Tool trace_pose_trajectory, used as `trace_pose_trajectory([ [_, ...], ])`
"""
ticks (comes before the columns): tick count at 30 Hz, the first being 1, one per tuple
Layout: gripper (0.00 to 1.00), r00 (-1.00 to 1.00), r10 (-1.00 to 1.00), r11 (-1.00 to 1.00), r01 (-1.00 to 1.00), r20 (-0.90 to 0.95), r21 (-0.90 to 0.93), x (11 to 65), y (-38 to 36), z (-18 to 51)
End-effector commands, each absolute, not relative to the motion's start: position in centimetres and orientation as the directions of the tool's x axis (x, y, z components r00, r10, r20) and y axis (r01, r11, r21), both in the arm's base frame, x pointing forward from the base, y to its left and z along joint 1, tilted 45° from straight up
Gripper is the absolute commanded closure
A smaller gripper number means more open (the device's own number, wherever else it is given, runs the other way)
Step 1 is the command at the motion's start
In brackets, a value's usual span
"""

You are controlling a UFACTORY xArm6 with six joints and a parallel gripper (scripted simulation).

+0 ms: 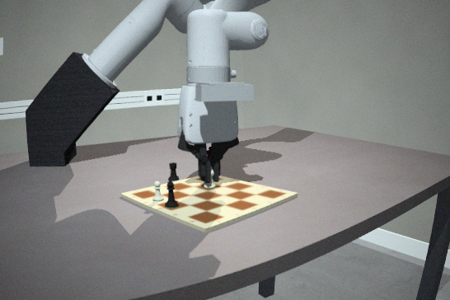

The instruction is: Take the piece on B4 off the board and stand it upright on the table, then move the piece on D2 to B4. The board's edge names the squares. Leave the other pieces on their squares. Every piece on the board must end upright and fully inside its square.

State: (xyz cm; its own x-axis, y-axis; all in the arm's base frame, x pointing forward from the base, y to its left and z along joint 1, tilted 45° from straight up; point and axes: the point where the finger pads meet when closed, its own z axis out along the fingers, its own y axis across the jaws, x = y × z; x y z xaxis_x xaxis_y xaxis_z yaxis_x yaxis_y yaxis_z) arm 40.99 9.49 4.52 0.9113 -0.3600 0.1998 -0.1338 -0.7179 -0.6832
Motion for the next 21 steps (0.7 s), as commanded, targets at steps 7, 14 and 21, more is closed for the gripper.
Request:
trace_pose_trajectory([
  [7,1.0,0.911,-0.361,-0.718,-0.134,0.201,-0.683,39.6,7.3,7.1],
  [14,1.0,0.911,-0.361,-0.718,-0.134,0.201,-0.683,37.9,4.7,10.1],
  [21,1.0,0.911,-0.361,-0.718,-0.134,0.201,-0.683,37.2,3.5,11.5],
])
